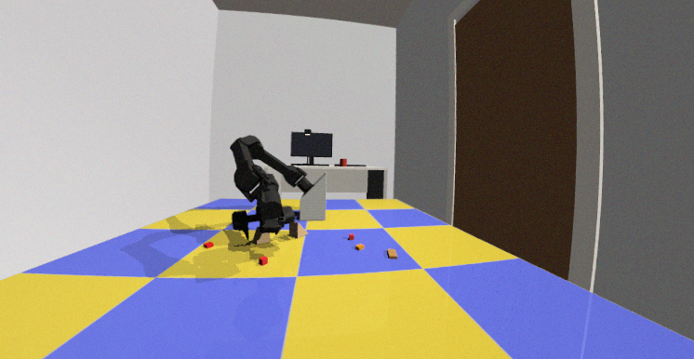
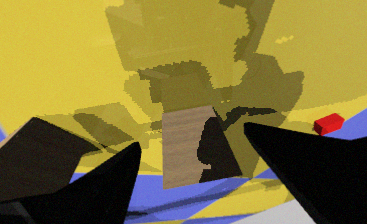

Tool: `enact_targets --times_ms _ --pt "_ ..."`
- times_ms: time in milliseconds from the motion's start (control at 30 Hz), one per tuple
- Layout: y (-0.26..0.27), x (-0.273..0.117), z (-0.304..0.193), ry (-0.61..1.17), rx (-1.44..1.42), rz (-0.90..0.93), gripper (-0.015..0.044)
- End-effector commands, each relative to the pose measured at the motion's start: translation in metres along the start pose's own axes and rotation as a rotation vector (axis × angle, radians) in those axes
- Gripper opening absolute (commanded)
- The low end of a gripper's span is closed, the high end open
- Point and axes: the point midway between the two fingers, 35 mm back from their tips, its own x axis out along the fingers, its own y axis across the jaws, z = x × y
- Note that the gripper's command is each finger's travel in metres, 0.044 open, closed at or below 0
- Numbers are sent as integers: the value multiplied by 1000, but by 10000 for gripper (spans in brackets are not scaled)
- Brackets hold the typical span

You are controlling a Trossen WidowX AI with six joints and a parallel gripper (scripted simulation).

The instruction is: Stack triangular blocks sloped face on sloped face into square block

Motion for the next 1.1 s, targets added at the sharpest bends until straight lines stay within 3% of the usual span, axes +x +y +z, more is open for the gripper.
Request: enact_targets --times_ms 0,67,400,667,833,1067 --pt "0 10 -2 15 -3 2 440" --pt "0 11 -2 16 -2 2 440" --pt "0 11 -2 16 -2 2 177" --pt "0 11 -2 16 -2 2 124" --pt "1 9 -3 15 -1 3 0" --pt "1 7 -4 -8 -2 4 0"
